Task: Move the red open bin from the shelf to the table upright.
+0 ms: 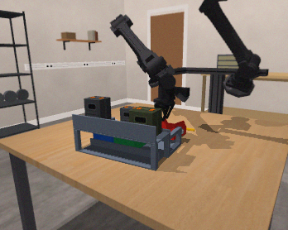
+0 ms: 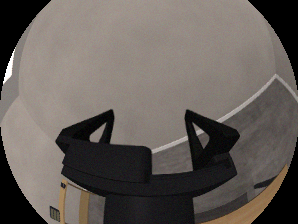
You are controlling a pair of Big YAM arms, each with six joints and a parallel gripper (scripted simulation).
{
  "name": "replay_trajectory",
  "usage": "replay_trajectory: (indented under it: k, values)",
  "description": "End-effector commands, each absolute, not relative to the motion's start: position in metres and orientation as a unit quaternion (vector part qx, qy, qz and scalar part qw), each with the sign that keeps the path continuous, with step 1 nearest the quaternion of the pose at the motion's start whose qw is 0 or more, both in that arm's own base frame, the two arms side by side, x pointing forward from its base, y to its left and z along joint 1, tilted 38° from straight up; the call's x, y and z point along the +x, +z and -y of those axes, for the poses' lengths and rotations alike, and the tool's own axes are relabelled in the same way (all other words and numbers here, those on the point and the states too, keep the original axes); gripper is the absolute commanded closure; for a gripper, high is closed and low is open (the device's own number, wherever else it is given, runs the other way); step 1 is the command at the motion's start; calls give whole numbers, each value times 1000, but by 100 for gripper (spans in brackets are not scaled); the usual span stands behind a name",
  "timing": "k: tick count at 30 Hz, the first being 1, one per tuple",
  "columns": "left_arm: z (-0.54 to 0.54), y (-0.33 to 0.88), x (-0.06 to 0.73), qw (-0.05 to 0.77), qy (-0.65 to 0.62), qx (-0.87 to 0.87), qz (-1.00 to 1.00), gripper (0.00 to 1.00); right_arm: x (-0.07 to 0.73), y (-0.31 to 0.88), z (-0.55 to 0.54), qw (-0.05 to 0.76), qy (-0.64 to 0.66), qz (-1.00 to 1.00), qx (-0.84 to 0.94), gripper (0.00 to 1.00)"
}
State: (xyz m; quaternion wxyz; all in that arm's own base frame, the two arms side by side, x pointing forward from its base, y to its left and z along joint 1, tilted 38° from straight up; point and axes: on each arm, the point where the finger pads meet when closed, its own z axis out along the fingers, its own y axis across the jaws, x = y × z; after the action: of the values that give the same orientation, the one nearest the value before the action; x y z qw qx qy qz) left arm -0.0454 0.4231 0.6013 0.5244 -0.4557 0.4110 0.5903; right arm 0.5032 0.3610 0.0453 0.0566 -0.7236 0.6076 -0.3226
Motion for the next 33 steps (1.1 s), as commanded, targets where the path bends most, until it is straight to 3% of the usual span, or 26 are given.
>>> replay_trajectory:
  k: [1, 33]
  values:
    - [-409, 639, -48, 534, 602, -444, -394, 0, 508, 49, -365, 68, -322, -608, -723, 57]
    - [-409, 639, -48, 534, 602, -444, -394, 0, 506, 48, -364, 67, -322, -608, -723, 57]
